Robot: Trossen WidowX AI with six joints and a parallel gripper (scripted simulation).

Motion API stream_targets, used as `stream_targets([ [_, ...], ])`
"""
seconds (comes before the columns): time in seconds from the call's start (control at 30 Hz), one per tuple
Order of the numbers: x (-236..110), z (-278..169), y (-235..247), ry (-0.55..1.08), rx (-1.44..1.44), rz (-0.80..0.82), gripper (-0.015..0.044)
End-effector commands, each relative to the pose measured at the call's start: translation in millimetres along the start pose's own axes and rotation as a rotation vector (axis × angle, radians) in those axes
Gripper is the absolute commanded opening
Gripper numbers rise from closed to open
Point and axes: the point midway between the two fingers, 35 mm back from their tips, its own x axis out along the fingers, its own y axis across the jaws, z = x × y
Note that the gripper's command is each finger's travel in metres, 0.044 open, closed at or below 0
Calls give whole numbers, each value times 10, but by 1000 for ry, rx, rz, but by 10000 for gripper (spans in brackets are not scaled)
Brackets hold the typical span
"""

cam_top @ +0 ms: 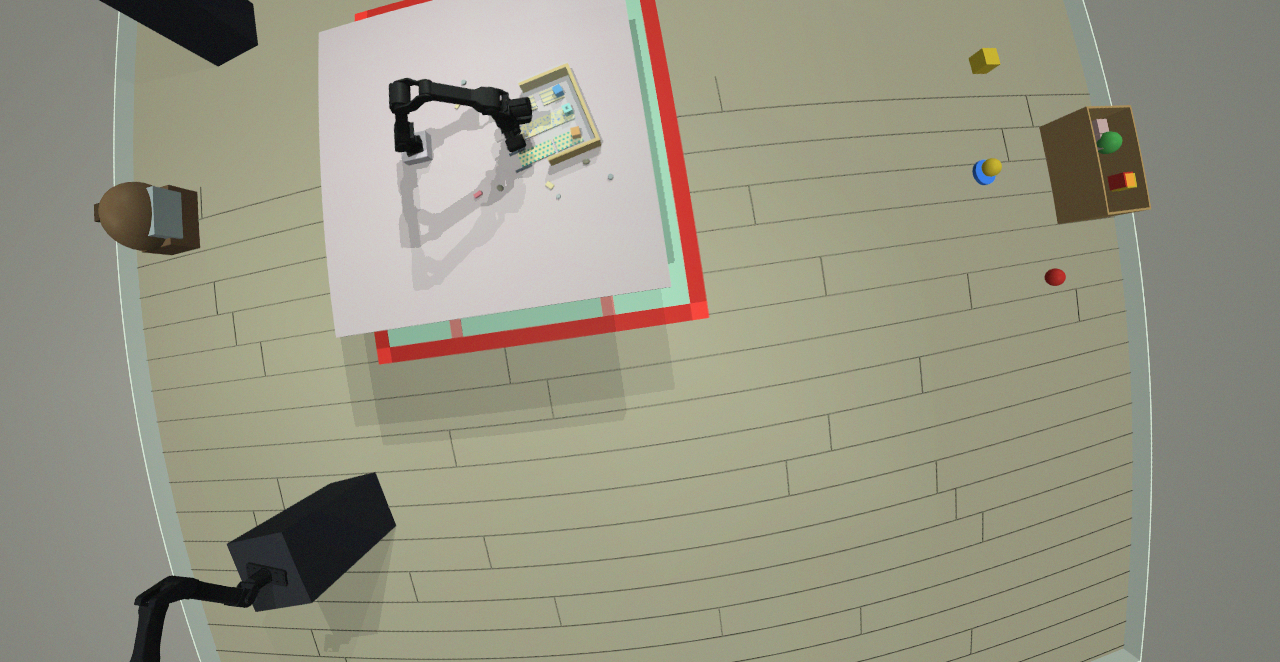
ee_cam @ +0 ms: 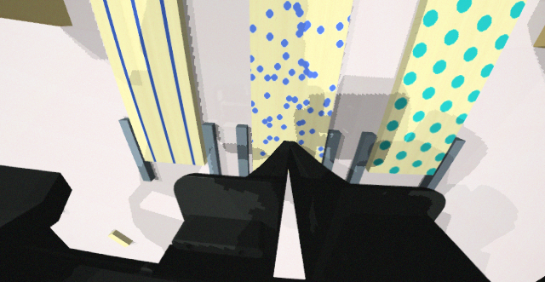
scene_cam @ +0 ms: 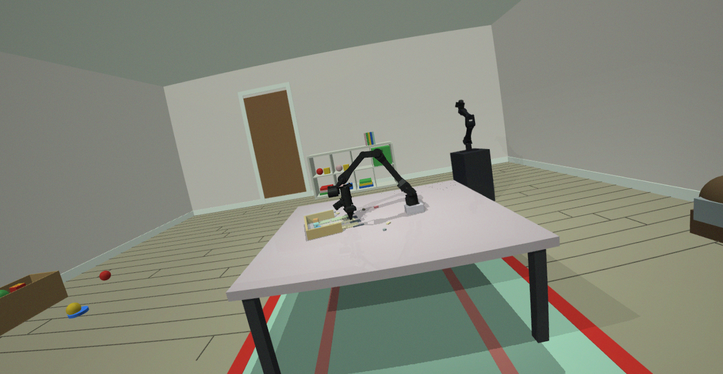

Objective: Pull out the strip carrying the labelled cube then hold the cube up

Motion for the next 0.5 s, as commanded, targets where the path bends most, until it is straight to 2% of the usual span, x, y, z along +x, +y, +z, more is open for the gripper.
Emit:
stream_targets([
  [0.0, 4, 5, 2, -3, -4, 2, 0],
  [0.47, 17, 8, 2, -3, -4, 2, 0],
])
